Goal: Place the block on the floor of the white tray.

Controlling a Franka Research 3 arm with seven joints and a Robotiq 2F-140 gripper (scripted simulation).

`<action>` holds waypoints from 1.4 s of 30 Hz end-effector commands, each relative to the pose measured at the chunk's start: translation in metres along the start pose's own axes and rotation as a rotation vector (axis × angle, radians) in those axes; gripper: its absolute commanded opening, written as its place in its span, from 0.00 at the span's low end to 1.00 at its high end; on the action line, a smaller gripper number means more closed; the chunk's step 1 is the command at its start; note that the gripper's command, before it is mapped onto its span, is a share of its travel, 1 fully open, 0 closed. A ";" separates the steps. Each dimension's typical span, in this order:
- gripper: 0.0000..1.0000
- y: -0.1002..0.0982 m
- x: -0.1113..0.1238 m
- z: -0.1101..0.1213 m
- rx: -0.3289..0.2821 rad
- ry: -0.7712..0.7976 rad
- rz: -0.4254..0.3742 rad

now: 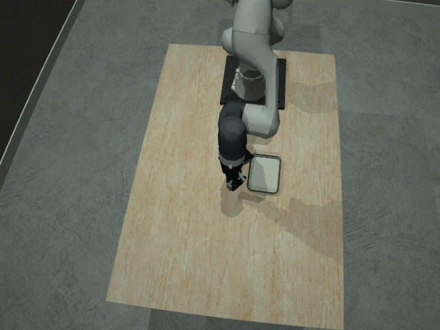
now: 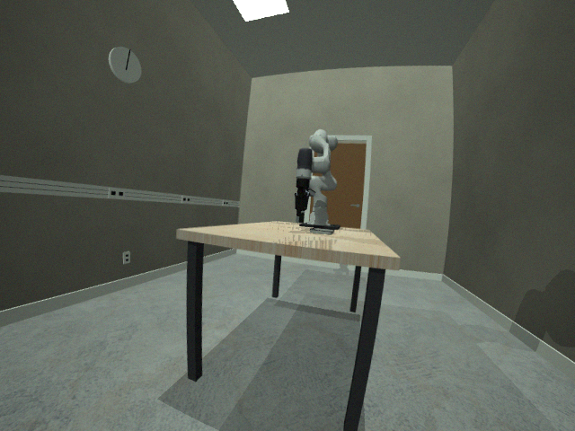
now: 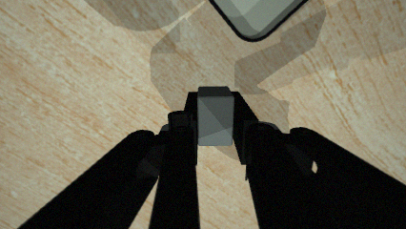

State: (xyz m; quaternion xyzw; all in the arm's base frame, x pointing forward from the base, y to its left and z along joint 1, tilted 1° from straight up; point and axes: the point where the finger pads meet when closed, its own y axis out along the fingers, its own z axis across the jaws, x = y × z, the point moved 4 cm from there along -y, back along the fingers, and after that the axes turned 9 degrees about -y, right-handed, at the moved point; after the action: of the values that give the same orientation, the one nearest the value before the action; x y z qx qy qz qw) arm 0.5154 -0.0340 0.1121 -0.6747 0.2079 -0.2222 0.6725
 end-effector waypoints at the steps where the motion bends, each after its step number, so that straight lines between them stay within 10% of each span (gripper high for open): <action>1: 0.10 -0.007 -0.002 -0.001 -0.009 0.016 0.009; 34: 0.10 -0.010 -0.004 -0.001 -0.009 0.016 0.009; 42: 0.10 -0.011 -0.142 0.052 -0.009 0.016 0.009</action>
State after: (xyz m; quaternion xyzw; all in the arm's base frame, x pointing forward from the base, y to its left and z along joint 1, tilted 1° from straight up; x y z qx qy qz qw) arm 0.4478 0.0538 0.1147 -0.6797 0.1933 -0.1718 0.6863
